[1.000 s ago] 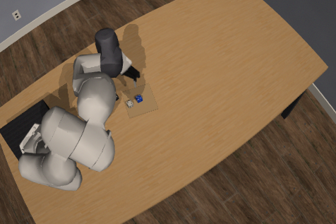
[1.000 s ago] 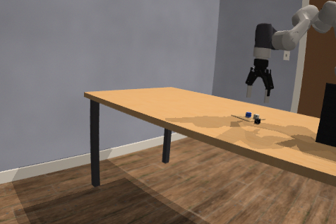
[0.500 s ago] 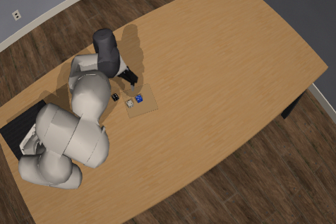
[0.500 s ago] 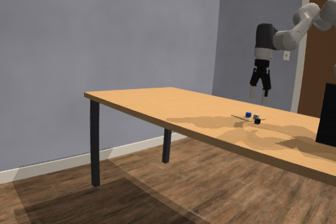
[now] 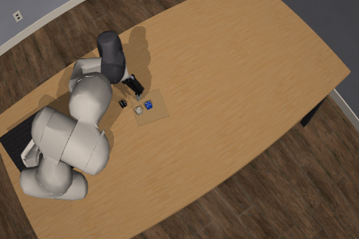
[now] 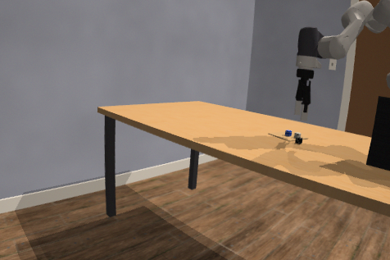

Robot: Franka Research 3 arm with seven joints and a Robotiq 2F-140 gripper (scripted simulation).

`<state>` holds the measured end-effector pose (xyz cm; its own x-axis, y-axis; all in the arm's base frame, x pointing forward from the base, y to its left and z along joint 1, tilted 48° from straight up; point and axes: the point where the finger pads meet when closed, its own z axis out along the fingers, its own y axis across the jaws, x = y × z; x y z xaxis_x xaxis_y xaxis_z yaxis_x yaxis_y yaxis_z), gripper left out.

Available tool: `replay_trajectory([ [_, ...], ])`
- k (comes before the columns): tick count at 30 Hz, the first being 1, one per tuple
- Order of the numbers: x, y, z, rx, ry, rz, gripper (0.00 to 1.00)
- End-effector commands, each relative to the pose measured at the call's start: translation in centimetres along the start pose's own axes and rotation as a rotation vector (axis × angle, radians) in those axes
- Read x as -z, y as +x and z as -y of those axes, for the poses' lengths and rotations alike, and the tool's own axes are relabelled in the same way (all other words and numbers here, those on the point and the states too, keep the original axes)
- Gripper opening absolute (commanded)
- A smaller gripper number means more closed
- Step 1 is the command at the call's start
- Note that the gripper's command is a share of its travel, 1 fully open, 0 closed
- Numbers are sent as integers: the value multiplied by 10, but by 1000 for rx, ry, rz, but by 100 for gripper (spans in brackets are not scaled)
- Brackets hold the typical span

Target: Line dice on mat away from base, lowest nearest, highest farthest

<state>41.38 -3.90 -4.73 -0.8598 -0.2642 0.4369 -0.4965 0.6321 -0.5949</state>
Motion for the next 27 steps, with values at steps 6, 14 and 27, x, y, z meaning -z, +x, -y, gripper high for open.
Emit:
replay_trajectory([
  [6, -1, 1, -7, -243, 2, 10, 100],
  [14, -2, 3, -11, -396, 2, 10, 100],
  [27, -3, 5, -15, -550, 2, 10, 100],
])
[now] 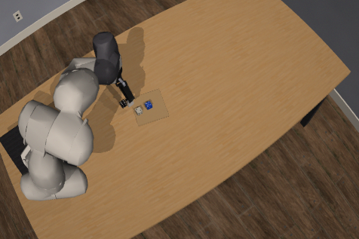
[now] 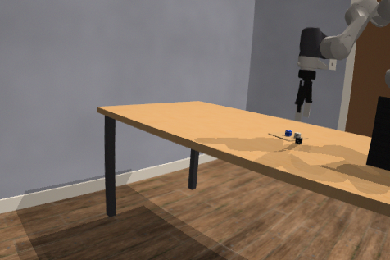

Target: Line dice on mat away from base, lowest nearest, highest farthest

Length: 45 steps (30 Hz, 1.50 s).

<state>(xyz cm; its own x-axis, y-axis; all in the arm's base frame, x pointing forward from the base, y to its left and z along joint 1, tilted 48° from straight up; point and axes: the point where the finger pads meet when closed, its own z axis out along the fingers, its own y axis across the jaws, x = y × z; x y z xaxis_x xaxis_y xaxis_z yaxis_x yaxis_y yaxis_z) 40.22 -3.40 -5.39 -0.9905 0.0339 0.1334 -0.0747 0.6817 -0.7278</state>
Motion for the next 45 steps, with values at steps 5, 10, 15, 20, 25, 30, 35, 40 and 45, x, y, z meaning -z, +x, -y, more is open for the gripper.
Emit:
replay_trajectory([
  [5, -1, 1, -2, -102, -3, 7, 25],
  [10, -1, 1, -2, -102, -3, 7, 25],
  [15, -1, 1, -2, -102, -3, 7, 25],
  [20, -1, 1, -2, -102, -3, 7, 25],
  [25, -1, 1, -2, -102, -3, 7, 25],
  [30, -1, 1, -2, -102, -3, 7, 25],
  [35, -1, 1, -2, -102, -3, 7, 25],
  [40, -1, 1, -2, -102, -3, 7, 25],
  [45, -3, 1, -3, -106, -3, 7, 25],
])
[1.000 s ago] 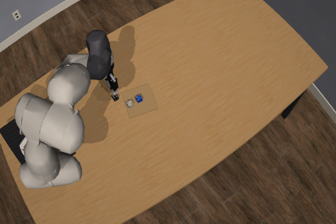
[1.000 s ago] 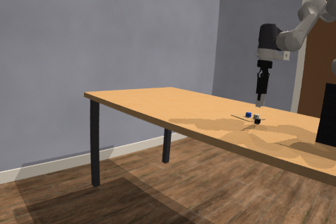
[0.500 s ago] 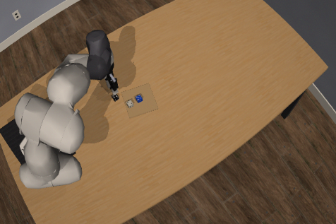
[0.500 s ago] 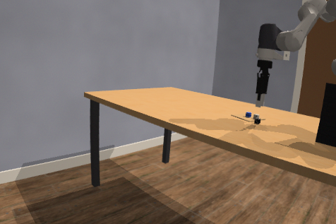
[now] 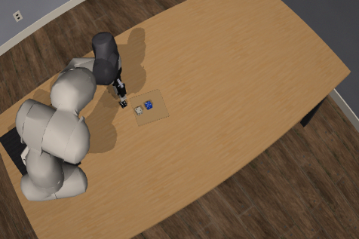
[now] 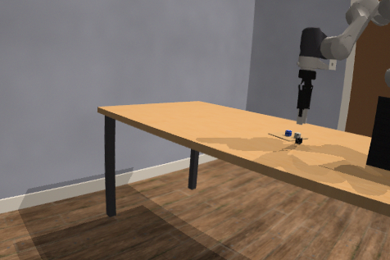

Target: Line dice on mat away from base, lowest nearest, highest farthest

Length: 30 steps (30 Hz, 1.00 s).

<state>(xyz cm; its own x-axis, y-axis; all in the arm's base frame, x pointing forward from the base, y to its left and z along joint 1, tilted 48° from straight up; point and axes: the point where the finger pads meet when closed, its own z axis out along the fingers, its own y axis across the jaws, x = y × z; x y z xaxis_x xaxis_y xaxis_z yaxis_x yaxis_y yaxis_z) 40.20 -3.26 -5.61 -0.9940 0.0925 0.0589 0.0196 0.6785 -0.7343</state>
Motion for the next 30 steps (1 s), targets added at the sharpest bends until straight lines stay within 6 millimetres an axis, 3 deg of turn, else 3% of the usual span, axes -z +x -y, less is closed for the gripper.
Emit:
replay_trajectory([
  [1, -3, 1, 0, -12, 1, -1, 25],
  [30, -37, 1, -1, -16, 1, -1, 25],
])
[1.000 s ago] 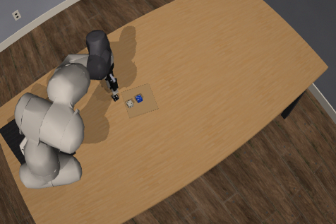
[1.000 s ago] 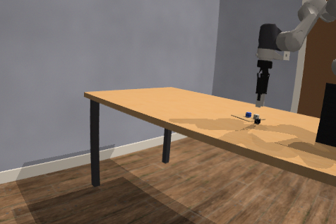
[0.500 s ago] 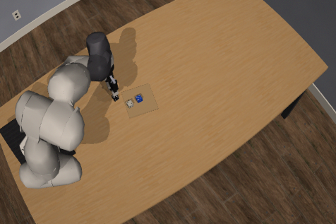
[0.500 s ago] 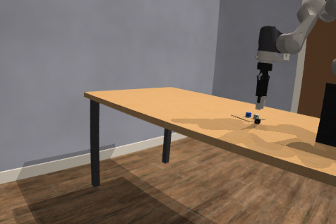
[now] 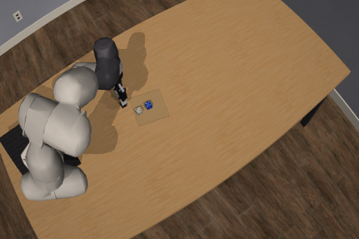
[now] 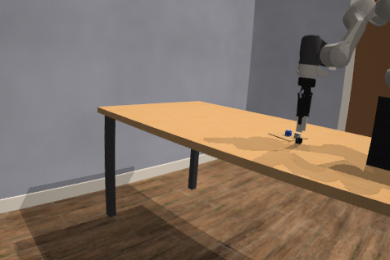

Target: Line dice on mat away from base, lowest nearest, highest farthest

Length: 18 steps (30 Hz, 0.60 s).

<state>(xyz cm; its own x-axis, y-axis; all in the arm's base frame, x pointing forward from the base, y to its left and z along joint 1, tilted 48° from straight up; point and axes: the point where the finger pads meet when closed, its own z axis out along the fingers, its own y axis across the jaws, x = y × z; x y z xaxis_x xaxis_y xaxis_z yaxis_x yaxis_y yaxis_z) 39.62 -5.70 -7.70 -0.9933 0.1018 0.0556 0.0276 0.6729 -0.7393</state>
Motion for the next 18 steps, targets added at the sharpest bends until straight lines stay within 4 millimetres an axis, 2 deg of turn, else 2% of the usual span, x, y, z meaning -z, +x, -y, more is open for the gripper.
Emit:
replay_trajectory([
  [1, -6, -1, -2, -8, -6, 4, 25],
  [18, -19, -1, -2, -8, -6, 4, 25],
])
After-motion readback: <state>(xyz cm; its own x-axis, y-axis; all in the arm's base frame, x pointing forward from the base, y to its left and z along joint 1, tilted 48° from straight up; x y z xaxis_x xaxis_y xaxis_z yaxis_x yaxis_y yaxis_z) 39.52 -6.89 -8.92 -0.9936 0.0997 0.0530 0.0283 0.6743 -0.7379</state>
